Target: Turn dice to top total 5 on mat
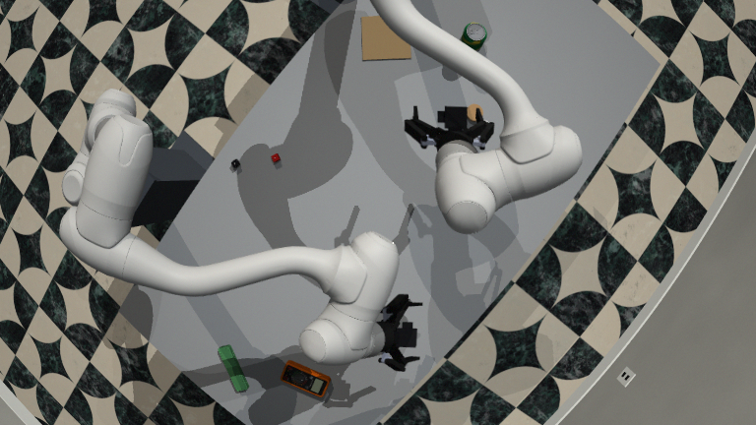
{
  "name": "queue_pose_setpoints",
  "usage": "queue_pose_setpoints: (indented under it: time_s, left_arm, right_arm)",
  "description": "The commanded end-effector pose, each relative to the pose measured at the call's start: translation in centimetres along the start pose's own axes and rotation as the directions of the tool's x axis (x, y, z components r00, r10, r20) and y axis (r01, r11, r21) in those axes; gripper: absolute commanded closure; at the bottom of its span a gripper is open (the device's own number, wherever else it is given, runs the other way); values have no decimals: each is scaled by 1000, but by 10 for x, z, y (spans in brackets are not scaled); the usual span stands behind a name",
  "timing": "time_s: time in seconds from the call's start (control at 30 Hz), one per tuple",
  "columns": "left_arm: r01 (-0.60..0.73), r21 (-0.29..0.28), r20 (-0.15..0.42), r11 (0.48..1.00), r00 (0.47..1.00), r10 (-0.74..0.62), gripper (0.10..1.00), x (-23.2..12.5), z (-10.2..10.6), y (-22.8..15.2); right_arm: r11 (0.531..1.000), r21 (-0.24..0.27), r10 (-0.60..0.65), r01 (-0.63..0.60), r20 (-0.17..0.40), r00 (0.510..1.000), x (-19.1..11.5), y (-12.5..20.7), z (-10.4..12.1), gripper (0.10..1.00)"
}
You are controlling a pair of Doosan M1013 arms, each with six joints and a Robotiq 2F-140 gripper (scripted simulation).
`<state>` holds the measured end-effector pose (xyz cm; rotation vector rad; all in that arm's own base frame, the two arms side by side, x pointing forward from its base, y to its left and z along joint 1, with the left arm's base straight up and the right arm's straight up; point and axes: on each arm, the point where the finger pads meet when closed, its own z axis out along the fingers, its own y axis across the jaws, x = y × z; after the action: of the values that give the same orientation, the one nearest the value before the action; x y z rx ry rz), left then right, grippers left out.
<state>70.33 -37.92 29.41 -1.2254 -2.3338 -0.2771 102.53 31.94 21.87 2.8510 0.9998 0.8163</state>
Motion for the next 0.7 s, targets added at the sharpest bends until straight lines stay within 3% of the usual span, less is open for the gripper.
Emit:
queue_pose_setpoints:
  time_s: [0.0,0.13,0.2,0.27,0.43,0.67]
  left_arm:
    - [-8,-3,4,1000,1000,8,98,-2,-1,-3]
    - [-29,-10,11,1000,1000,29,98,-7,-1,-10]
    - [-29,-10,11,1000,1000,29,98,-7,-1,-10]
    - [-44,-14,16,999,999,44,98,-11,-1,-15]
    - [-94,-30,32,995,995,95,98,-24,0,-32]
    - [-195,-65,61,979,978,199,98,-49,1,-69]
  right_arm:
    - [999,-8,36,-36,25,999,-25,29,-2,98]
    - [993,-24,114,-112,82,990,-79,82,-6,98]
    - [993,-24,114,-112,82,990,-79,82,-6,98]
    - [986,-36,167,-164,119,979,-121,118,-11,98]
    - [941,-82,340,-330,226,913,-188,163,-23,98]
    - [892,-117,452,-437,289,844,-288,223,-45,98]
